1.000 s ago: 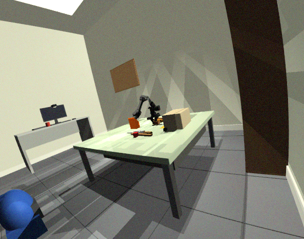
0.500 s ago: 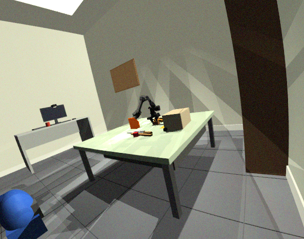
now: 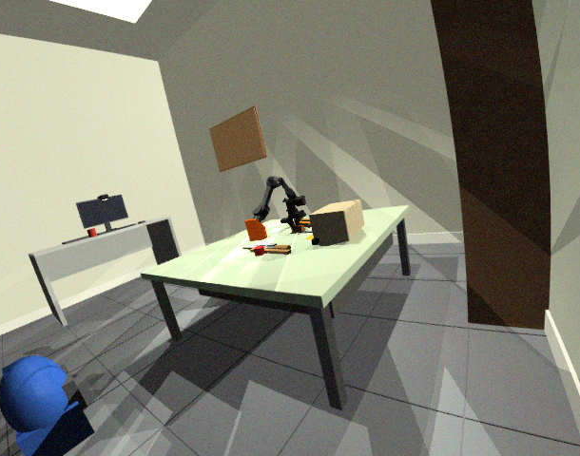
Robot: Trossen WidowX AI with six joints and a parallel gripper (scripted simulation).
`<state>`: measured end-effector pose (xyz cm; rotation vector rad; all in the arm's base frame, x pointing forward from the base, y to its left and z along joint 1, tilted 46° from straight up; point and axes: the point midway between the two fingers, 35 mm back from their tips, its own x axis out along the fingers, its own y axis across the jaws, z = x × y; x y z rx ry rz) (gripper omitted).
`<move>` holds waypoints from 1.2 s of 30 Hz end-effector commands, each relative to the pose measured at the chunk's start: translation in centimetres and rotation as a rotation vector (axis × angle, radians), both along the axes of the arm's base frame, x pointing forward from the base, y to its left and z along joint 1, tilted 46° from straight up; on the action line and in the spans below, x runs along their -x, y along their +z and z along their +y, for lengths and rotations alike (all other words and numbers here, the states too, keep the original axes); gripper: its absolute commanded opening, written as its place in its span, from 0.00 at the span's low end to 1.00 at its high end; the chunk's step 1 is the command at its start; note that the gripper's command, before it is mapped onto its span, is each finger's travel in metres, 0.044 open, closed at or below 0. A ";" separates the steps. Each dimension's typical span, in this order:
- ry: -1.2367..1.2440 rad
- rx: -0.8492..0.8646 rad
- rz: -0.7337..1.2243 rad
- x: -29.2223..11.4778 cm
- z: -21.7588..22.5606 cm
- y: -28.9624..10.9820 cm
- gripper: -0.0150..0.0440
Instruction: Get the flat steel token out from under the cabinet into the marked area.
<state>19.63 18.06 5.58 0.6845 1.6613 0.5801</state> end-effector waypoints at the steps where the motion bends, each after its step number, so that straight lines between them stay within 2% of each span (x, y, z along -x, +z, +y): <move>1: 0.002 0.000 -0.001 0.0 0.0 0.0 0.35; 3: 0.002 0.000 -0.001 0.0 0.0 0.0 0.26; 4: 0.002 0.000 -0.001 0.0 0.0 0.0 0.25; 36: 0.000 0.002 0.002 -3.2 0.1 -0.5 0.25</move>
